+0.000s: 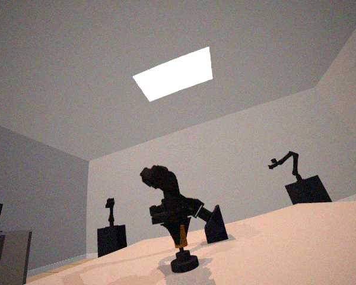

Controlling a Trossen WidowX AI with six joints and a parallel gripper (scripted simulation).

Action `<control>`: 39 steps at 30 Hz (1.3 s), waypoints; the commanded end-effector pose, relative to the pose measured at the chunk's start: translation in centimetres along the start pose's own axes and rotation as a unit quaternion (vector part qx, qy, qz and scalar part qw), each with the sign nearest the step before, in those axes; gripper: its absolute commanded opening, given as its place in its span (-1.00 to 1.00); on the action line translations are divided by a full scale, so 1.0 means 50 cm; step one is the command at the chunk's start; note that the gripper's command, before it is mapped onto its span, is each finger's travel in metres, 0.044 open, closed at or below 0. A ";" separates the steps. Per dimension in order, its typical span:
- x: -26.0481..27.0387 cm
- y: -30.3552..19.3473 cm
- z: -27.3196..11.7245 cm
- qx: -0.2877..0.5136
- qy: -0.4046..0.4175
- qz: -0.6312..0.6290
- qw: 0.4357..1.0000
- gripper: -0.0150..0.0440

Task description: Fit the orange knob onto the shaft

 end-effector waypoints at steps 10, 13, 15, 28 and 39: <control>-0.001 0.001 -0.010 0.000 0.000 0.013 1.000 -0.49; -0.001 0.002 -0.013 0.000 0.000 0.020 1.000 -0.49; 0.000 0.002 -0.013 0.000 0.000 0.036 0.999 -0.49; 0.000 0.000 -0.002 0.000 0.000 0.040 0.999 -0.49; -0.001 0.001 -0.001 0.000 0.000 0.035 0.999 -0.49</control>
Point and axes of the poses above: the point midway between the two fingers, 35 mm back from their tips, its own z axis out along the fingers, its own x axis across the jaws, y = z × x, the point moved 4 cm from there along -z, back along the fingers, and after that the axes turned 6 degrees about -z, right-handed, at the moved point
